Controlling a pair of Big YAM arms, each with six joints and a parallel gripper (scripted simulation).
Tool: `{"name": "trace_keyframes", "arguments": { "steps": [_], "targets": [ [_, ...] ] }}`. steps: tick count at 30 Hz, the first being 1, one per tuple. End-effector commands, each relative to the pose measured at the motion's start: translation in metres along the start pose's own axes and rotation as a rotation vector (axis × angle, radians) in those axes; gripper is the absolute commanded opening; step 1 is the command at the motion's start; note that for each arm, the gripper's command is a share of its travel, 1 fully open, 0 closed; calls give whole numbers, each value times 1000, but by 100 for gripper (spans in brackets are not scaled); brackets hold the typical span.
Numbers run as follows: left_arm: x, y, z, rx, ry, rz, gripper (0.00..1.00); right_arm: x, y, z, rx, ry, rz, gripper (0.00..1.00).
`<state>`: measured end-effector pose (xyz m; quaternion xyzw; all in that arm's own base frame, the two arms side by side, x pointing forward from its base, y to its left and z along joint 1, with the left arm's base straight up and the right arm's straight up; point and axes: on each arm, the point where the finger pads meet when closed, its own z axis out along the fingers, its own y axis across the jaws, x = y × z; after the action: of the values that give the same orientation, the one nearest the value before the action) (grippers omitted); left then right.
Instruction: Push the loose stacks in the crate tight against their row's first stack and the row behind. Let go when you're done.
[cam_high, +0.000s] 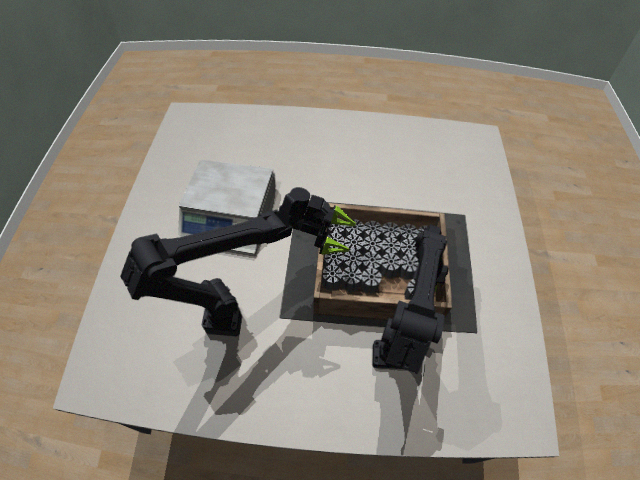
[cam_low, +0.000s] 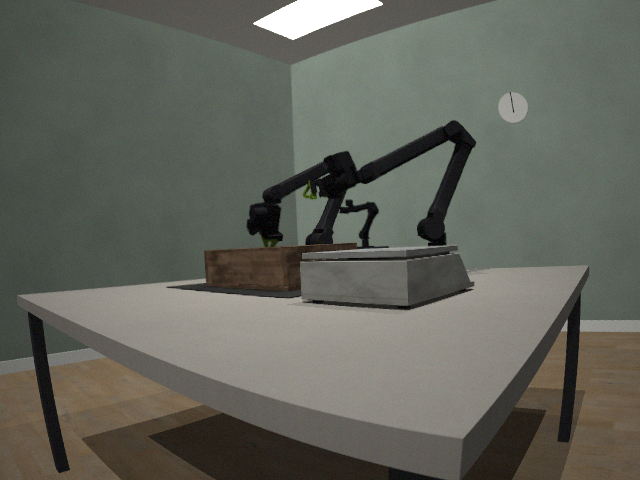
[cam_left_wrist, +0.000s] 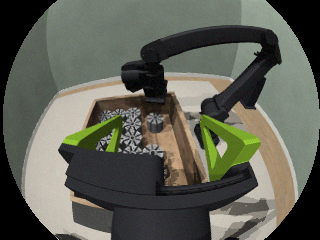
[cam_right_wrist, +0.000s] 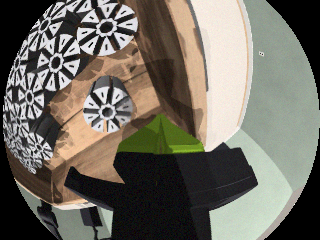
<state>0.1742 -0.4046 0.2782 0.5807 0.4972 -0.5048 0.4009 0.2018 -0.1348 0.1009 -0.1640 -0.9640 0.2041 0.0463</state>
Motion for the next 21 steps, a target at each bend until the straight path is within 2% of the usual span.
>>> {"name": "trace_keyframes", "arguments": {
  "steps": [1, 8, 21],
  "targets": [
    [-46, 9, 23, 17, -22, 93, 100, -13, -1, 3, -2, -27, 2, 0],
    [-45, 10, 28, 20, -7, 96, 100, -9, 19, 26, -1, -22, -1, 0],
    [-47, 14, 25, 9, -15, 104, 100, -8, 29, 39, -1, -24, 0, 0]
  ]
}}
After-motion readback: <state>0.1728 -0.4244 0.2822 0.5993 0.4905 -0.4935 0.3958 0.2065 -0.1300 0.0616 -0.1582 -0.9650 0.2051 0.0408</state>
